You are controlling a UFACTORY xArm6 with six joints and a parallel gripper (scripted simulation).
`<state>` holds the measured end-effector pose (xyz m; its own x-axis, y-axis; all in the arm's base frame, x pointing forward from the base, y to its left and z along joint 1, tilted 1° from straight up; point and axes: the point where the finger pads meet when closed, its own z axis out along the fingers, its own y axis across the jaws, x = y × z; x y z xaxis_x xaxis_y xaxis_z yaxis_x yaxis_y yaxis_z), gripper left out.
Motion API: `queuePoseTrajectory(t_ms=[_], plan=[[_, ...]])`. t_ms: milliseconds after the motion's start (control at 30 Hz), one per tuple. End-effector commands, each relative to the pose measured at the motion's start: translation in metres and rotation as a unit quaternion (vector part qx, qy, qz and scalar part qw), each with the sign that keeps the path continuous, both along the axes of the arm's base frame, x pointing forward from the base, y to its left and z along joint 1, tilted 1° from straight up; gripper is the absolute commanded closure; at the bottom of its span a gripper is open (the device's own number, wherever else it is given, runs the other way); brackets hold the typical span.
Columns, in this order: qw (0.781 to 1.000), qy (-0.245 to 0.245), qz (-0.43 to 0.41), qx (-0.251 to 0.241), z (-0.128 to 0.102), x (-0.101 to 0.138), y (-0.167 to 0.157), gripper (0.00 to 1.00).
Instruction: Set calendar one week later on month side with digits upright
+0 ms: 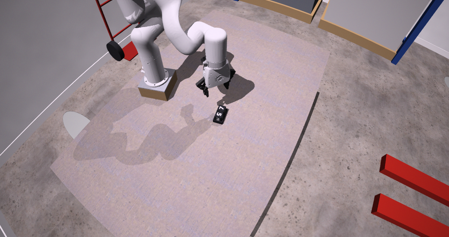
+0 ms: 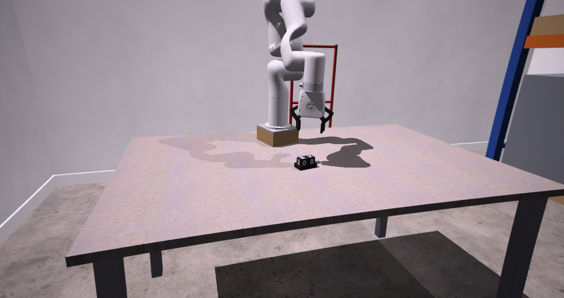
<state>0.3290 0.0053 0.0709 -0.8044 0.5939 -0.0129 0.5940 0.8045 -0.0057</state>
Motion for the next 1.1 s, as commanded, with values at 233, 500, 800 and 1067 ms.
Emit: queuePoseTrajectory(t_ms=[233, 500, 800, 1067], plan=[[0.981, -0.001, 0.194, 0.005, -0.002, -0.014, 0.013, 0.0], [0.951, 0.0, 0.309, 0.004, -0.004, -0.024, 0.02, 0.0], [0.898, 0.001, 0.44, 0.002, -0.007, -0.036, 0.028, 0.0], [0.844, 0.001, 0.537, 0.001, -0.01, -0.045, 0.033, 0.0]])
